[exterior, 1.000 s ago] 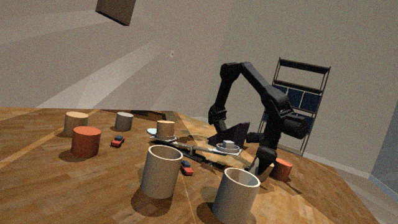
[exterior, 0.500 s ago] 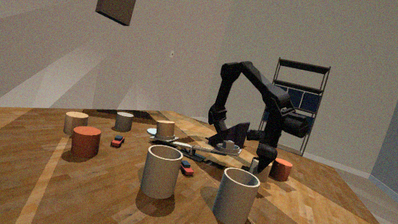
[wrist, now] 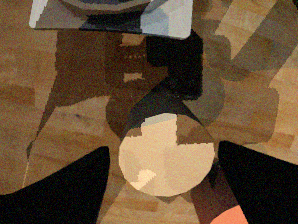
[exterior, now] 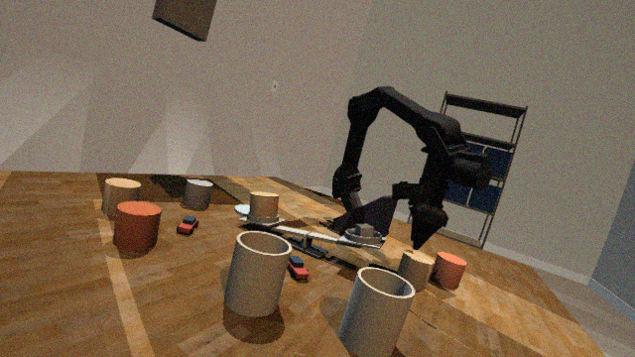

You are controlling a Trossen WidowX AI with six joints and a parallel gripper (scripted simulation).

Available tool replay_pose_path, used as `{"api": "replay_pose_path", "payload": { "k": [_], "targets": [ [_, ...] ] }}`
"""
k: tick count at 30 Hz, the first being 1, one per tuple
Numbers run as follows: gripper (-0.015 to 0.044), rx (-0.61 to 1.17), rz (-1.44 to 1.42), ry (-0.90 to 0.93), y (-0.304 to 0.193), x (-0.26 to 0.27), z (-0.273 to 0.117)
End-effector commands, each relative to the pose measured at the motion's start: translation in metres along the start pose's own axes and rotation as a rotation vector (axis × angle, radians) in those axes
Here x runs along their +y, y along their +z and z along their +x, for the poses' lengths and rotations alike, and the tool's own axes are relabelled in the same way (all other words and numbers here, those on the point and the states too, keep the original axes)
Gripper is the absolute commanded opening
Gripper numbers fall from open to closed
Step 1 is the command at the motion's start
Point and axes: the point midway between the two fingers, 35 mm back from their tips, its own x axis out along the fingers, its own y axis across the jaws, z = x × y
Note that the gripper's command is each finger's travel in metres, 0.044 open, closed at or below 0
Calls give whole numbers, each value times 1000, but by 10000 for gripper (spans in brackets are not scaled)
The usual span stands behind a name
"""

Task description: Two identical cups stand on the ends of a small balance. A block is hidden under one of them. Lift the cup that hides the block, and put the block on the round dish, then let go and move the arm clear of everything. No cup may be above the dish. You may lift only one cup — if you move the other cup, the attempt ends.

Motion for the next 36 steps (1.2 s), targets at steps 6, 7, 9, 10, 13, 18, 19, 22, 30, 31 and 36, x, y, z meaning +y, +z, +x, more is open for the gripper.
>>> {"api": "replay_pose_path", "payload": {
  "k": [6,7,9,10,13,18,19,22,30,31,36],
  "targets": [
    [260,-1,-285,5,65,17,-28],
    [260,-2,-318,5,72,18,-30],
    [260,-4,-386,4,87,20,-35],
    [260,-5,-419,3,94,21,-37],
    [260,-8,-496,2,111,22,-42],
    [260,-8,-502,1,113,22,-42],
    [260,-8,-502,1,113,22,-42],
    [260,-8,-502,1,113,22,-42],
    [260,-8,-501,2,113,22,-27],
    [260,-9,-501,2,113,22,-26],
    [260,-9,-501,2,113,23,-18]
  ]
}}
